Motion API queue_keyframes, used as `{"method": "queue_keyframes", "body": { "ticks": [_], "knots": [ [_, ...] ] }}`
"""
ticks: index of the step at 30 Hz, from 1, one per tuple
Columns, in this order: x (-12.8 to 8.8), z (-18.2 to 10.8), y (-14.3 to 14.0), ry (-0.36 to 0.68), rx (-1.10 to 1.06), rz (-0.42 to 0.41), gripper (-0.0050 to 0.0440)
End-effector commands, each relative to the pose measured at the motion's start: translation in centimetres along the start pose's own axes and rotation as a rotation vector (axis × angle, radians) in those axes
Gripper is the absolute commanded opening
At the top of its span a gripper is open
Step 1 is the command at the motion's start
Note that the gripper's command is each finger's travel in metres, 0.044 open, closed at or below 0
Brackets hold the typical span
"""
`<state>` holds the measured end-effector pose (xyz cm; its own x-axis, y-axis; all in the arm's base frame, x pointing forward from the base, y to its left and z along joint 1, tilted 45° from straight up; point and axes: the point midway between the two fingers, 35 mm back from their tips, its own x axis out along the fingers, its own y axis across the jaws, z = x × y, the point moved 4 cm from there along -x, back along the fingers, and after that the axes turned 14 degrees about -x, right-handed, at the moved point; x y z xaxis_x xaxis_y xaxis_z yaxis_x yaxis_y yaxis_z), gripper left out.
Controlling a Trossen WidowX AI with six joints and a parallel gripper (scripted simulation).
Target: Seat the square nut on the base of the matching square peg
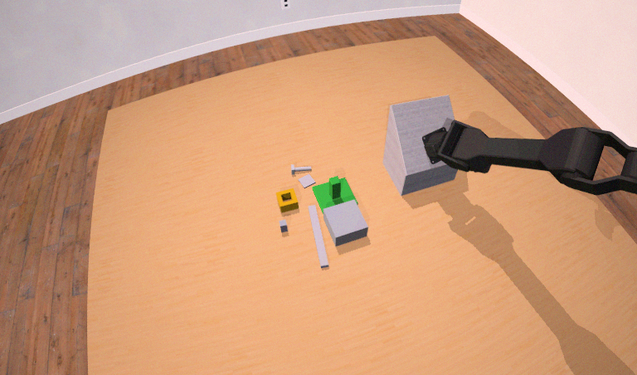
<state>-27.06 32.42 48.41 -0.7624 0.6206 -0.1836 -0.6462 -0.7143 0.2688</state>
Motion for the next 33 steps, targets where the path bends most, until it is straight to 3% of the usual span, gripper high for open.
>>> {"method": "queue_keyframes", "body": {
  "ticks": [1,17,21,24,32,33],
  "knots": [
    [0.0,0.0,0.0,0.000,0.000,0.000,0.0400],
    [0.0,0.0,0.0,0.000,0.000,0.000,0.0400],
    [0.8,-0.9,0.1,0.018,-0.031,0.013,0.0320],
    [0.9,-1.3,-3.4,0.027,-0.048,-0.055,0.0320],
    [-5.1,0.4,-16.6,-0.047,-0.026,-0.382,0.0320],
    [-5.1,0.4,-16.6,-0.047,-0.026,-0.382,0.0320]
  ]
}}
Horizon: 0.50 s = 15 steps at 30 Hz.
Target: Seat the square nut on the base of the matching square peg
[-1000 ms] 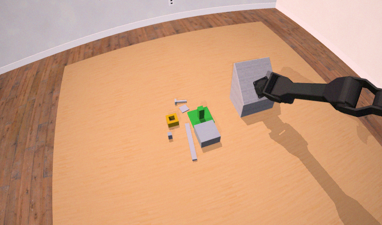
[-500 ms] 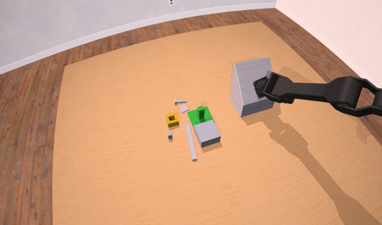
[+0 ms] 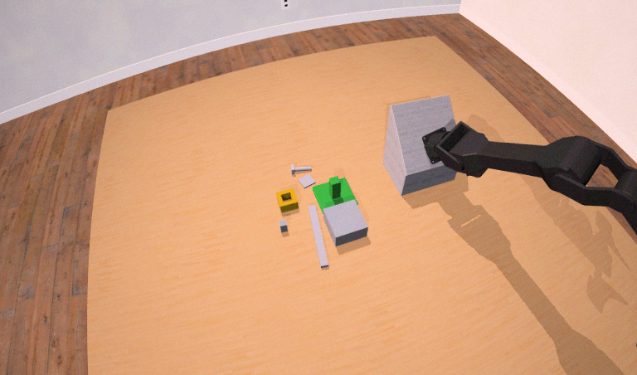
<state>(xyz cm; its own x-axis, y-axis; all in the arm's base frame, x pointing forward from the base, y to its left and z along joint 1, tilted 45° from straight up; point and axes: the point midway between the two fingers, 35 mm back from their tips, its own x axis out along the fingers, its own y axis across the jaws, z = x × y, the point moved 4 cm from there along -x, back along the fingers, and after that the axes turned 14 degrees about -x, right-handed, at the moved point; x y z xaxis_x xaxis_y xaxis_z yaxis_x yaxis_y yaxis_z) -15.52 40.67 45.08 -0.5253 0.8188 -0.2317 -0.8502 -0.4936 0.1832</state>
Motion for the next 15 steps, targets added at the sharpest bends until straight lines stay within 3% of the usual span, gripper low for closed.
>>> {"method": "queue_keyframes", "body": {
  "ticks": [1,8,15],
  "knots": [
    [-1.2,0.4,-2.9,-0.022,-0.002,-0.069,0.0320],
    [-6.4,0.3,-14.5,-0.064,0.046,-0.355,0.0320],
    [-14.3,-1.3,-24.4,-0.093,0.116,-0.636,0.0320]
  ]
}}
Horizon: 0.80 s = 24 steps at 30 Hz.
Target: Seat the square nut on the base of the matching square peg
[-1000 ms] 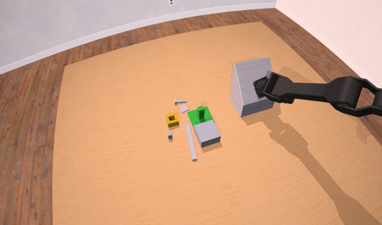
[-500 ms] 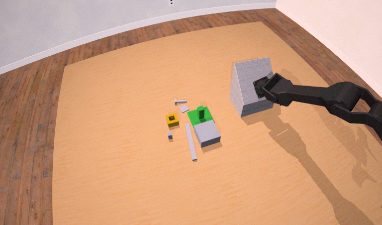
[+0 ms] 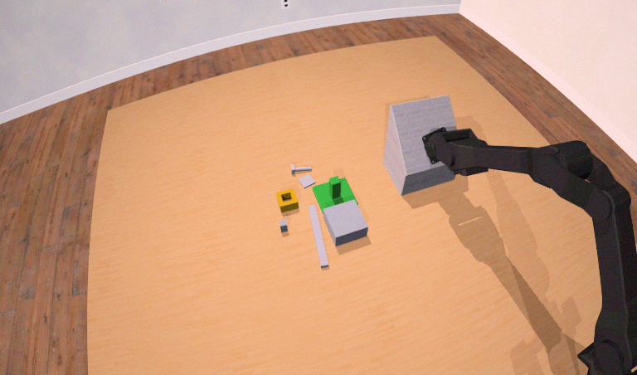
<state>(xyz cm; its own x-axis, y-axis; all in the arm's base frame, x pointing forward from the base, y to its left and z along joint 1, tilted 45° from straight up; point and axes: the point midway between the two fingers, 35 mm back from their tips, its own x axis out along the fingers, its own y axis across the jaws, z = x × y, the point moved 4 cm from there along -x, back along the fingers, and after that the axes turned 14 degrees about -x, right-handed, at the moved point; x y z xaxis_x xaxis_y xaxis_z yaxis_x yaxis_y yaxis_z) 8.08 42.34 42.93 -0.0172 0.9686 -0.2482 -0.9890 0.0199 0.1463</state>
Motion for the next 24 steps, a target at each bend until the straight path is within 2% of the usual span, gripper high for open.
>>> {"method": "queue_keyframes", "body": {
  "ticks": [1,3,10,14,18,20,24],
  "knots": [
    [-2.1,-0.3,-6.4,-0.017,0.036,-0.142,0.0320],
    [-2.1,-0.3,-6.4,-0.017,0.036,-0.142,0.0320],
    [-5.6,-4.7,-17.7,0.076,0.097,-0.365,0.0320],
    [-8.7,-7.8,-23.2,0.134,0.141,-0.476,0.0320],
    [-12.7,-11.3,-27.9,0.189,0.198,-0.579,0.0320],
    [-12.7,-11.3,-27.9,0.189,0.198,-0.579,0.0320],
    [-17.1,-15.6,-32.0,0.265,0.261,-0.658,0.0320]
  ]
}}
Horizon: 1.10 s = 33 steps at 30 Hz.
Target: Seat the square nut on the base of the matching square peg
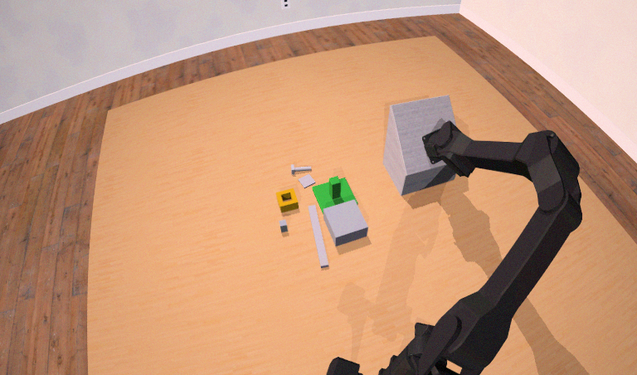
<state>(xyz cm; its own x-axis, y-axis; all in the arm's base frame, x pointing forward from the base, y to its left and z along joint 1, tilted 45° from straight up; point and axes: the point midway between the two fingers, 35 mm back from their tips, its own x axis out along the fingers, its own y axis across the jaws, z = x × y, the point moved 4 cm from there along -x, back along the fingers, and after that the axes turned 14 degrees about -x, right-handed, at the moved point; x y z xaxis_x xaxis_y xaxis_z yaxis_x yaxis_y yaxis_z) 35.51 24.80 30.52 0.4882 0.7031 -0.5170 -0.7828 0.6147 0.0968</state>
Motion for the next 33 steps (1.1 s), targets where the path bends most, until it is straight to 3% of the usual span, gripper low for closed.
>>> {"method": "queue_keyframes", "body": {
  "ticks": [1,6,11,13,22,28,30,33],
  "knots": [
    [0.1,-4.0,-5.7,0.097,0.050,-0.063,0.0320],
    [-0.7,-8.9,-11.2,0.197,0.104,-0.099,0.0320],
    [-1.2,-12.8,-14.4,0.271,0.170,-0.097,0.0320],
    [-1.2,-12.8,-14.4,0.271,0.170,-0.097,0.0320],
    [-4.4,-26.3,-21.2,0.435,0.497,-0.032,0.0320],
    [-8.4,-36.3,-22.6,0.444,0.799,0.059,0.0320],
    [-8.4,-36.3,-22.6,0.444,0.799,0.059,0.0320],
    [-9.9,-39.5,-22.3,0.418,0.913,0.096,0.0320]
  ]
}}
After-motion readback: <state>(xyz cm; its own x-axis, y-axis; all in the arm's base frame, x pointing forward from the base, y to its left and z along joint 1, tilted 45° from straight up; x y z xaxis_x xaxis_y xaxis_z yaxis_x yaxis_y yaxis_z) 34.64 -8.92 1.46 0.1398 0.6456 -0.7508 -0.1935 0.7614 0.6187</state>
